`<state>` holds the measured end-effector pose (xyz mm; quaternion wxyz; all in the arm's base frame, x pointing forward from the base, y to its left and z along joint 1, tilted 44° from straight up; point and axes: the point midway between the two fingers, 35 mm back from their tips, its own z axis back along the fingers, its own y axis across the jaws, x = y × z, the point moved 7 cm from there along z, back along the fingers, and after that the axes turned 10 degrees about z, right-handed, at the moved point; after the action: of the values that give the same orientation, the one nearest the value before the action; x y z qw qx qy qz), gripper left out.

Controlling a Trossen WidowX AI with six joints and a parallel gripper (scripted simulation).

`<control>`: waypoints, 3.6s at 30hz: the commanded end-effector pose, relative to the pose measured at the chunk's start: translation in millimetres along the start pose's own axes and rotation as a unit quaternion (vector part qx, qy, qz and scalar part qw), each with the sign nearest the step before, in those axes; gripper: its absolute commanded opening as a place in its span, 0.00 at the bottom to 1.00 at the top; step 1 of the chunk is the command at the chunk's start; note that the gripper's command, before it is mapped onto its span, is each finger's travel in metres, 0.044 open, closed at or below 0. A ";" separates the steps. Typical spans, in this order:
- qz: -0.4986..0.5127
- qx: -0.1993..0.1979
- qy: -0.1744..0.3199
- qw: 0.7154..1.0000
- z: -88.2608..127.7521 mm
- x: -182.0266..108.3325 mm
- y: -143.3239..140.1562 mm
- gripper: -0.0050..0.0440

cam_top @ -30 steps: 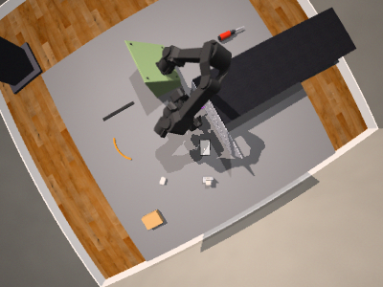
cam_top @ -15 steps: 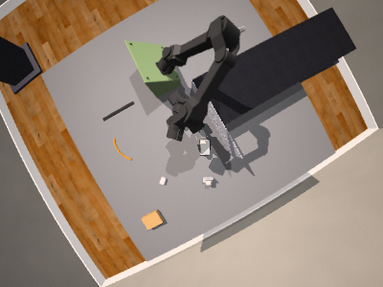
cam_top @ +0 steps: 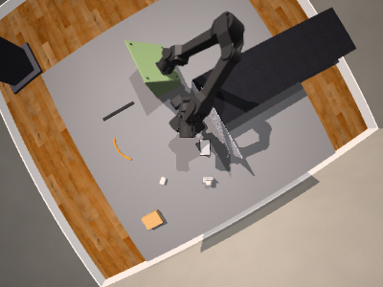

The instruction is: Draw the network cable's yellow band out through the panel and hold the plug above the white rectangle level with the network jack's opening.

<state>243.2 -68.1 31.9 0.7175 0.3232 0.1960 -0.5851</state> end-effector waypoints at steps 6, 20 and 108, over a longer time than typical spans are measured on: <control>0.002 0.006 -0.007 1.000 -11.3 0.2 2.1 1.00; 0.001 0.005 -0.005 1.000 -34.5 1.8 2.3 1.00; -0.022 0.008 -0.011 1.000 -47.2 30.1 -14.5 0.00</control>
<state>236.9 -38.0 -15.1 0.6996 0.3435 0.2147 -0.5886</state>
